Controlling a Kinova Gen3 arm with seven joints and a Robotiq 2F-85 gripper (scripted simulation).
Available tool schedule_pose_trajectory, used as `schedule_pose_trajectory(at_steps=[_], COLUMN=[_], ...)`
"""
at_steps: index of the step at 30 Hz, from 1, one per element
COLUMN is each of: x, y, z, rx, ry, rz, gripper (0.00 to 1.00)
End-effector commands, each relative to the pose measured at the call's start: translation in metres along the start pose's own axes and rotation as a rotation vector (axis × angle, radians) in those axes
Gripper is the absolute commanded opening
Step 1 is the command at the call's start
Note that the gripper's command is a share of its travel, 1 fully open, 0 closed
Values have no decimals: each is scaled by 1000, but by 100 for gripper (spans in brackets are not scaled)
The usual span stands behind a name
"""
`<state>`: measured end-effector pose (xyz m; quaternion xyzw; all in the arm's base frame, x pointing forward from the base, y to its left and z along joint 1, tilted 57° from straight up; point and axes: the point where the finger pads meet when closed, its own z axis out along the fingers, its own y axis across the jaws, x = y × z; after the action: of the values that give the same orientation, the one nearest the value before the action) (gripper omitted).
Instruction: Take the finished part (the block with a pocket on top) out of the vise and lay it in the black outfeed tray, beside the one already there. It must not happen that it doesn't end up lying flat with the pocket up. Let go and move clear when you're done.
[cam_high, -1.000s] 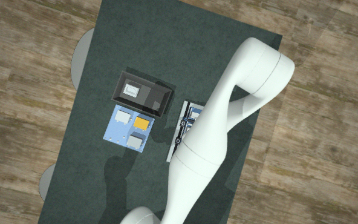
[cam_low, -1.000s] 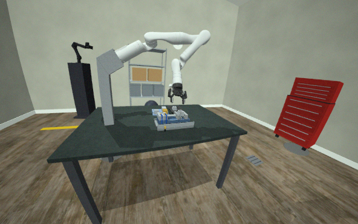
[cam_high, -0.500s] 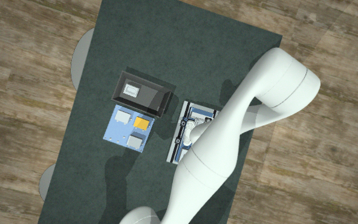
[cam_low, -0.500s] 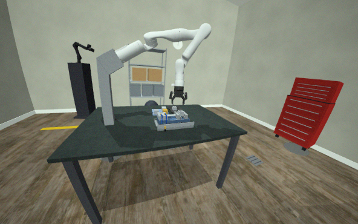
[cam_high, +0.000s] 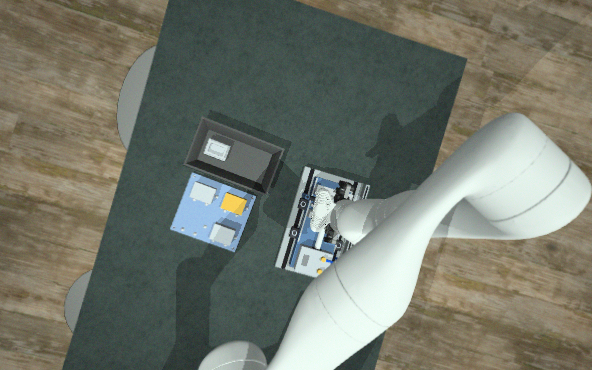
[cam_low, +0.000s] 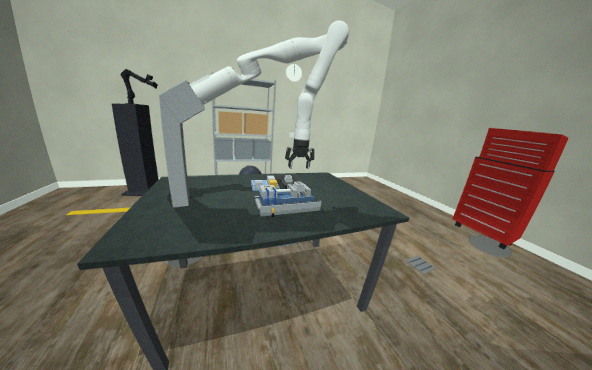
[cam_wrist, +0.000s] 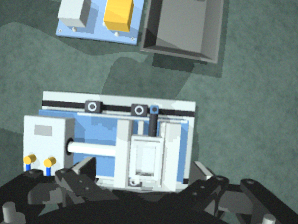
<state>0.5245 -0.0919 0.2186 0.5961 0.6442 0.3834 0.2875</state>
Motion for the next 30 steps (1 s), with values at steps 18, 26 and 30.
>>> schedule_pose_trajectory(at_steps=[18, 26, 30], x=[-14, -14, -14], y=[0, 0, 0], z=[-7, -7, -7], rx=[0, 0, 0], ry=[-1, -1, -1], rz=[28, 28, 28], gripper=[0, 0, 0])
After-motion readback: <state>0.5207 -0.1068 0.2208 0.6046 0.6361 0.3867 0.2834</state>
